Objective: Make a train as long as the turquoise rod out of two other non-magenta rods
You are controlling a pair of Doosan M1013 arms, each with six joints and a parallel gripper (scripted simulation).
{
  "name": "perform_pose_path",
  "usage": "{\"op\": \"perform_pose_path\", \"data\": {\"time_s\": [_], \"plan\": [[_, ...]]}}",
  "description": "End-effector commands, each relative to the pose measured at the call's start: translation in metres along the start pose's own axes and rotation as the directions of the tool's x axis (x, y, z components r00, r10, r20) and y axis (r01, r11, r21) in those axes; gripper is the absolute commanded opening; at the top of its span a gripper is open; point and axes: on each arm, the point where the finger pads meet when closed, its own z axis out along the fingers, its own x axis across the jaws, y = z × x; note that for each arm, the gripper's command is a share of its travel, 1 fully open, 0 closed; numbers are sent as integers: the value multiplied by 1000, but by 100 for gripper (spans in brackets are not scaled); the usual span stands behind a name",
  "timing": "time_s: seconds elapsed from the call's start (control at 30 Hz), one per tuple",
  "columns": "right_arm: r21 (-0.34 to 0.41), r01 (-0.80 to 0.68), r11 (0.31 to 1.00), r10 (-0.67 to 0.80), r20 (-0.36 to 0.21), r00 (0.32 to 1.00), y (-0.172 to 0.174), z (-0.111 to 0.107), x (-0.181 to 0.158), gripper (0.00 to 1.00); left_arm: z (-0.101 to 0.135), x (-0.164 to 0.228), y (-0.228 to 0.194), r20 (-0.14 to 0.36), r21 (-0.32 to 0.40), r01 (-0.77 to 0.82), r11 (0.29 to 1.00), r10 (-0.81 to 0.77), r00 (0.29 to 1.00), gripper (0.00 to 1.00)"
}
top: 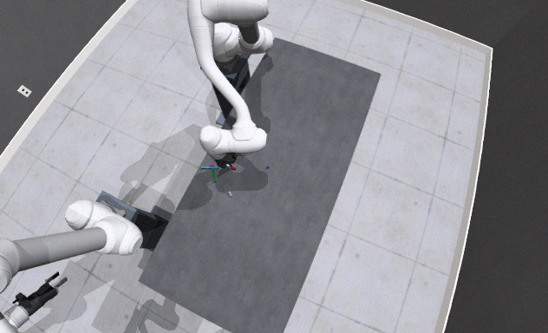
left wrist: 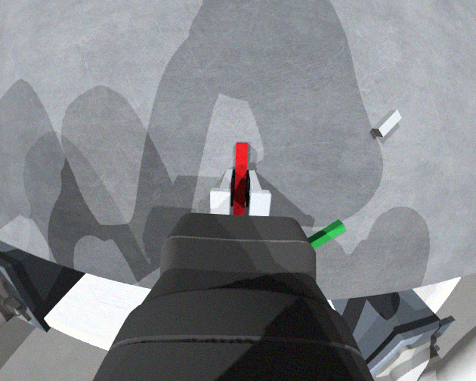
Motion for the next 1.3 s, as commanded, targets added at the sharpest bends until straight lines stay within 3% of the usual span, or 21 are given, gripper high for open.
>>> {"op": "perform_pose_path", "data": {"time_s": [0.0,0.5,0.93,1.27], "plan": [[-1,0,1000,0,0,1000,0,0,0,100,-1,1,0,-2,1,0,1000,0,1000,24],[-1,0,1000,0,0,1000,0,0,0,100,-7,1,0,-2,1,0,1000,0,1000,24],[-1,0,1000,0,0,1000,0,0,0,100,-90,0,0,-2,1,0,1000,0,1000,24],[-1,0,1000,0,0,1000,0,0,0,100,-101,0,0,-2,1,0,1000,0,1000,24]]}}
